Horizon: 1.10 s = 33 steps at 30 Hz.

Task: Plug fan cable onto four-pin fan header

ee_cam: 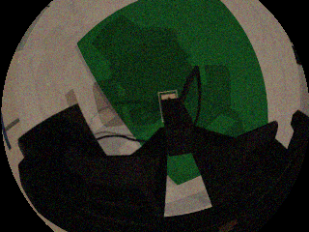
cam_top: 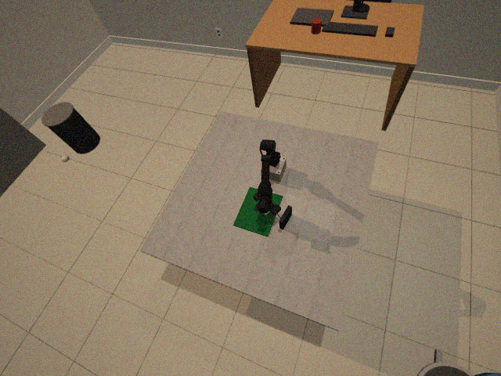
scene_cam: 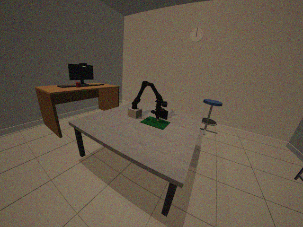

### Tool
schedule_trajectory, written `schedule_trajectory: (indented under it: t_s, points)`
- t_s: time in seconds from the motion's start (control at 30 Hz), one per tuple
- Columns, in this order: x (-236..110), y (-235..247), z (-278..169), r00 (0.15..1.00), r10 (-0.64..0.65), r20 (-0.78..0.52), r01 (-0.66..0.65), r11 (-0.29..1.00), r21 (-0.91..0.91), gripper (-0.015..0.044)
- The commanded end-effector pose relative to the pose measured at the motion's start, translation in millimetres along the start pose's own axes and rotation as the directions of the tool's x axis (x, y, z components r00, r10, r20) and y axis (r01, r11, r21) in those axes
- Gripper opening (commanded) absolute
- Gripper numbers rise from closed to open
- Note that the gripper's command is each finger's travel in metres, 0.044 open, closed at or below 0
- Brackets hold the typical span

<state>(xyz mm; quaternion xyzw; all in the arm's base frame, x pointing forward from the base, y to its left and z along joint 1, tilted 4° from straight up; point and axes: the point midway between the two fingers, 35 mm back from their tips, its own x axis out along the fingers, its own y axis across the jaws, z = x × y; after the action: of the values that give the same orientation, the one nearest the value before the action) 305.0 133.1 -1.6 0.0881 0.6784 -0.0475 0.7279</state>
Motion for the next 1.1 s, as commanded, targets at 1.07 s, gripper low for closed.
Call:
schedule_trajectory:
  t_s: [1.07]
  points:
    - [12.6, -0.9, 0.3, 1.000, -0.004, 0.003, 0.004, 1.000, -0.005, 0.0000]
